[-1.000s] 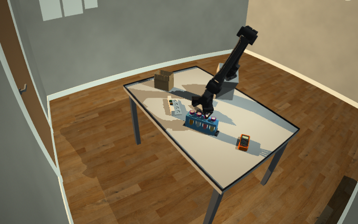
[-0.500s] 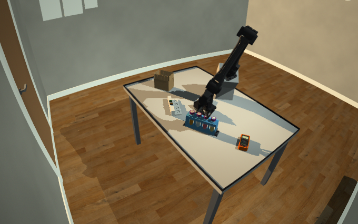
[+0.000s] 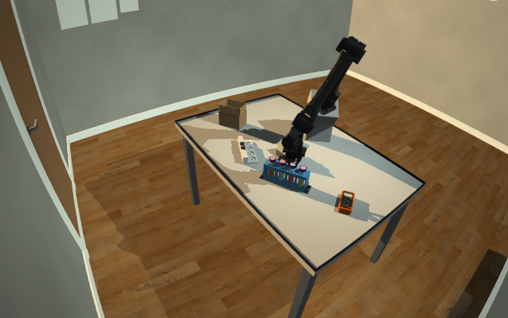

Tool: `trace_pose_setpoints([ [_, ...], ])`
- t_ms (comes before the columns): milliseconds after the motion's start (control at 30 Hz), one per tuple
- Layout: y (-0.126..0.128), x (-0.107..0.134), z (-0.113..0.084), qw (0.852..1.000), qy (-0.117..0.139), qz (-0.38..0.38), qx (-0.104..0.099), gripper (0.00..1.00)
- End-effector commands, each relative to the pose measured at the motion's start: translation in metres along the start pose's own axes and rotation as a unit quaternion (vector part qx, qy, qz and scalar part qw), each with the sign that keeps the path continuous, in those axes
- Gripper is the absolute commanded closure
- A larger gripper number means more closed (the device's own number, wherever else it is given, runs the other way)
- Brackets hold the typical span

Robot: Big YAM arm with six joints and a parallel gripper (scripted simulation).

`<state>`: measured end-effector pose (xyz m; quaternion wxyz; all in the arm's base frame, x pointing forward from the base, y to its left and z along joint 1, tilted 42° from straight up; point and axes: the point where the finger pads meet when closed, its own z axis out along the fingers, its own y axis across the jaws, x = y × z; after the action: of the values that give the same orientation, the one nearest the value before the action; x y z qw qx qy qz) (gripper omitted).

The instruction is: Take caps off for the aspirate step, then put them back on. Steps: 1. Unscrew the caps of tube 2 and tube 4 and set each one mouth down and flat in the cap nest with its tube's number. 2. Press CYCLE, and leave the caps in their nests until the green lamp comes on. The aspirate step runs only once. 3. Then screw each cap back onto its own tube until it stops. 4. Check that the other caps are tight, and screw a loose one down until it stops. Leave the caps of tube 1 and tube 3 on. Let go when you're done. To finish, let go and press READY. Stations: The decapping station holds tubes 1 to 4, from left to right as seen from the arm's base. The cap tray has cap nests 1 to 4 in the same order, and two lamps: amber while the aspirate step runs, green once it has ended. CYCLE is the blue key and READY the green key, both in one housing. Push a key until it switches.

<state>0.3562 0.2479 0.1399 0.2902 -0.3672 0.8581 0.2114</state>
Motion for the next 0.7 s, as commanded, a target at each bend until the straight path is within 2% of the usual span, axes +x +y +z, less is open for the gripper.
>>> trace_pose_setpoints([
  [0, -0.0032, -0.0073, -0.0022, 0.992, -0.007, -0.125, 0.001, 1.00],
  [300, -0.0035, -0.0064, -0.0023, 0.948, -0.005, -0.318, 0.002, 1.00],
  [433, -0.0033, -0.0061, -0.0025, 0.913, -0.004, -0.408, 0.002, 1.00],
  [500, -0.0033, -0.0061, -0.0025, 0.913, -0.004, -0.408, 0.002, 1.00],
  [667, -0.0031, -0.0057, -0.0026, 0.853, -0.003, -0.521, 0.002, 1.00],
])
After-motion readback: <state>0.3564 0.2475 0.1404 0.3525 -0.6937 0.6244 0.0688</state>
